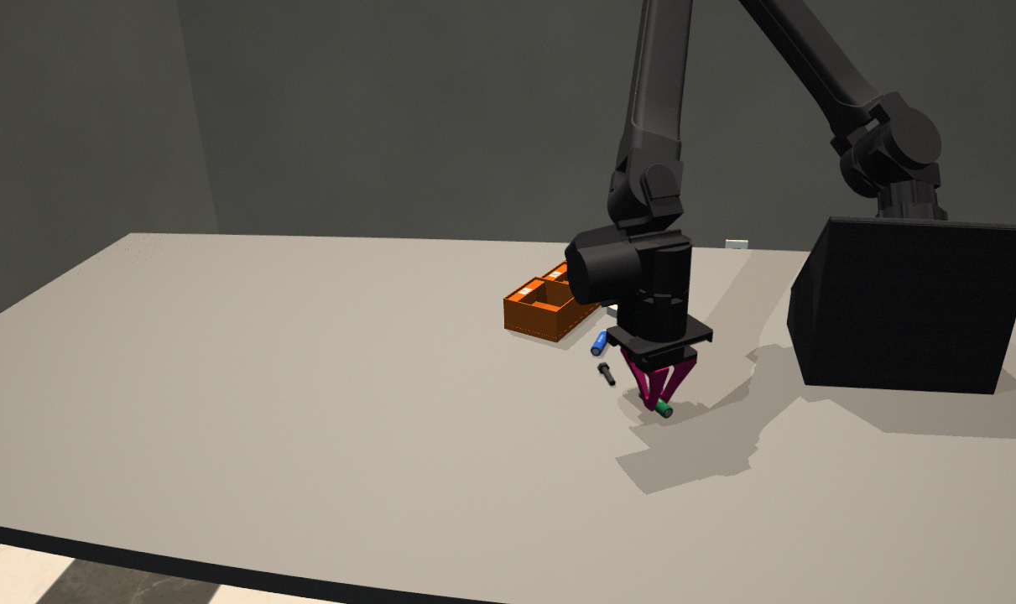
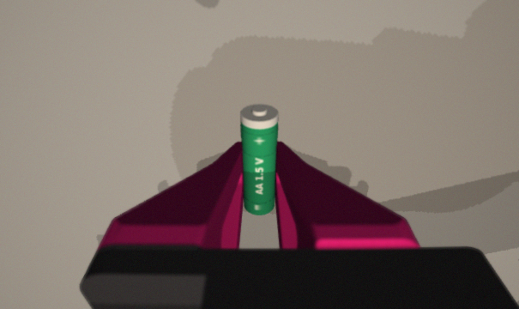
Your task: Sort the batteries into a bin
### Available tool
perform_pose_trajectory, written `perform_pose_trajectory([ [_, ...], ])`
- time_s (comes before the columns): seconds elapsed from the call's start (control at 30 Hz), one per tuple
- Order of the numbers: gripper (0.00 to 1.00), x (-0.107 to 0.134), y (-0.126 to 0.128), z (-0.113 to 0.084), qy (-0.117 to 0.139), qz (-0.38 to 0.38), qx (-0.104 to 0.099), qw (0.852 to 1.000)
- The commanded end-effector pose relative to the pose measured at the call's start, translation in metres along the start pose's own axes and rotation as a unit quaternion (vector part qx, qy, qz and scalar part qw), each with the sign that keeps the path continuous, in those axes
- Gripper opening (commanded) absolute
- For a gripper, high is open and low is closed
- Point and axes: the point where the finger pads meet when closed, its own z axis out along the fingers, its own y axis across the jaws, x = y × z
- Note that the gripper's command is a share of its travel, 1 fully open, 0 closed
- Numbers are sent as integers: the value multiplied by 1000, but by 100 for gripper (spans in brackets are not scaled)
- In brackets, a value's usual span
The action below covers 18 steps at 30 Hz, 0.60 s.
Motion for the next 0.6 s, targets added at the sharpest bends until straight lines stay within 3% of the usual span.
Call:
perform_pose_trajectory([
  [0.0,8,-3,7,-6,-4,1,-10,1000],
  [0.57,8,-2,4,-12,-8,-10,-15,1000],
])
